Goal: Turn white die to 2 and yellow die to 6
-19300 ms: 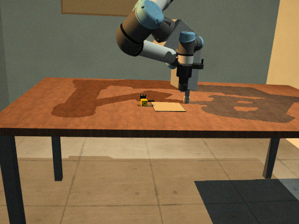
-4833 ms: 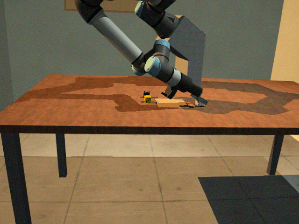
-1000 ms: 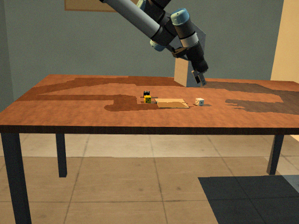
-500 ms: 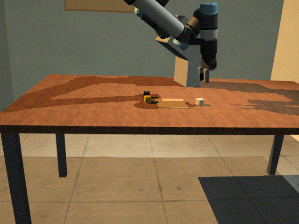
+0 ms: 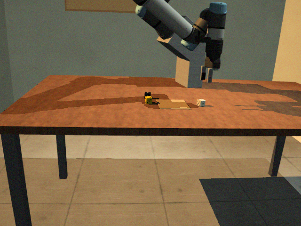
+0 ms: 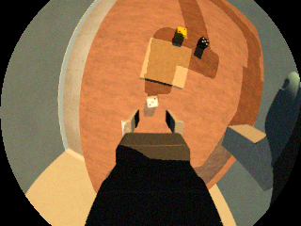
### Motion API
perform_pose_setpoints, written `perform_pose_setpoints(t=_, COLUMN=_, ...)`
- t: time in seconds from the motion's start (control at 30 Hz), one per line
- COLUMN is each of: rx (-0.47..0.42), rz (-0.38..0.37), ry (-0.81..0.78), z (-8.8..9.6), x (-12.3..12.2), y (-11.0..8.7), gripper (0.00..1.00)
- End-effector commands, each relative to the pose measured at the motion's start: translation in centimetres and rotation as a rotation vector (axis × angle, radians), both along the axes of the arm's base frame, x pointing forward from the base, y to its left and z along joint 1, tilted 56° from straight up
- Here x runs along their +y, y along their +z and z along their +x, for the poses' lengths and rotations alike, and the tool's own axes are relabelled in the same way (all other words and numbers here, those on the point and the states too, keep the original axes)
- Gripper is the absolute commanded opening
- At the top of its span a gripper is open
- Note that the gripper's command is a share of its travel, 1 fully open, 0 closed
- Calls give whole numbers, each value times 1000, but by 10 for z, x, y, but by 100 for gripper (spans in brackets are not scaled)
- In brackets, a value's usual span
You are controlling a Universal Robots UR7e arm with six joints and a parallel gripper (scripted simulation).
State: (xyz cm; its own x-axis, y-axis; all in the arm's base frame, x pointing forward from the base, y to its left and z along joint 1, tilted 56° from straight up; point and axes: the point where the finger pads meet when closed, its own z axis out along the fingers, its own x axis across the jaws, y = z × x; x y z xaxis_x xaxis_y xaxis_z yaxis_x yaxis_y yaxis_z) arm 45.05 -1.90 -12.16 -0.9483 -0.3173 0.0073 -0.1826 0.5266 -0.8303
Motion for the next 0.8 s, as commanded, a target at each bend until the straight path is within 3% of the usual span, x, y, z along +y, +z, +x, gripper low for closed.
perform_pose_setpoints(t=0.0, rx=-2, rz=-1, ry=1, z=0, x=0, y=0, gripper=100)
perform_pose_setpoints(t=0.77, rx=37, rz=-14, ry=28, z=2, x=0, y=1, gripper=100)
